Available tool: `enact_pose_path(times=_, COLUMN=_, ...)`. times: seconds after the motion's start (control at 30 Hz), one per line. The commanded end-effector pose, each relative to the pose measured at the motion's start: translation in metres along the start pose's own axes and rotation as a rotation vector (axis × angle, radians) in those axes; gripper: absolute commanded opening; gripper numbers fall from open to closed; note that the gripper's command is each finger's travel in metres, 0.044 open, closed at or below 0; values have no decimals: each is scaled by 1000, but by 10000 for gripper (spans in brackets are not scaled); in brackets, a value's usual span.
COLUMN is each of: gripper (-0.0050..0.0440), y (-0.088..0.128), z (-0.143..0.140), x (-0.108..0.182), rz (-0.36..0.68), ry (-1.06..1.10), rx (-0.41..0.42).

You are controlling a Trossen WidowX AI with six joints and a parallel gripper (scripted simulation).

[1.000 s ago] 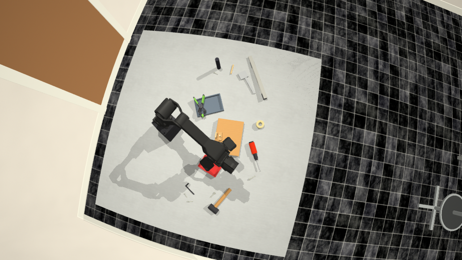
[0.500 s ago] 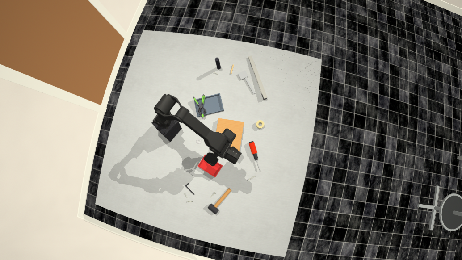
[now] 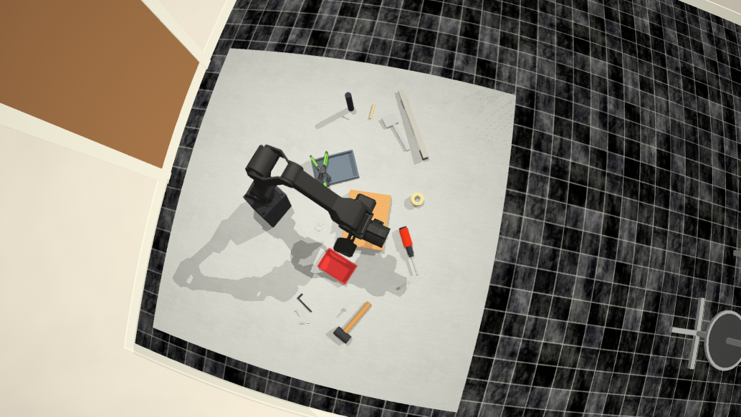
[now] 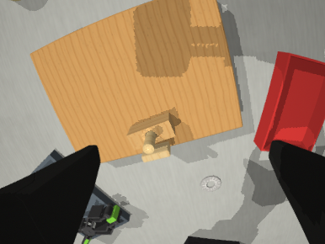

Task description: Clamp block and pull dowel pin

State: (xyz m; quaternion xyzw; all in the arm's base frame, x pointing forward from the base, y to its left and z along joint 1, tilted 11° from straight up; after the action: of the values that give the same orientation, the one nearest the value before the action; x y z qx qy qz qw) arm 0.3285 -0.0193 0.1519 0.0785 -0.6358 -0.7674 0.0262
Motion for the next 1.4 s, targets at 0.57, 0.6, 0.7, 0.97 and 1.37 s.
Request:
enact_pose_path(times=0.57, gripper=440, y=-7, z=40, x=9, rz=-4, ry=269, rx=13)
enact_pose_path(times=0.6, gripper=440, y=-7, z=40, x=9, rz=-4, ry=269, rx=13)
enact_pose_path(times=0.7, gripper=440, y=-7, z=40, x=9, rz=-4, ry=269, rx=13)
enact_pose_path(times=0.97, gripper=410, y=-7, z=40, x=9, rz=-5, ry=248, rx=13)
enact_pose_path(times=1.37, gripper=300, y=-11, z=40, x=8, rz=-6, ry=88, rx=13)
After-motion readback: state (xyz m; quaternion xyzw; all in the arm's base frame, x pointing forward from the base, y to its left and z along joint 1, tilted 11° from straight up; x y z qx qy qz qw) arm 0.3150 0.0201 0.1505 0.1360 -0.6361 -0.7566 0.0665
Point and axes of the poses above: the point midway between the two fingers, 35 mm back from their tips, its own y axis back along the fingers, its own z axis across the jaws, x = y × z, the point moved 10 cm from there along y, back along the fingers, and after that the axes turned 13 degrees about y, right-handed, at the moved point
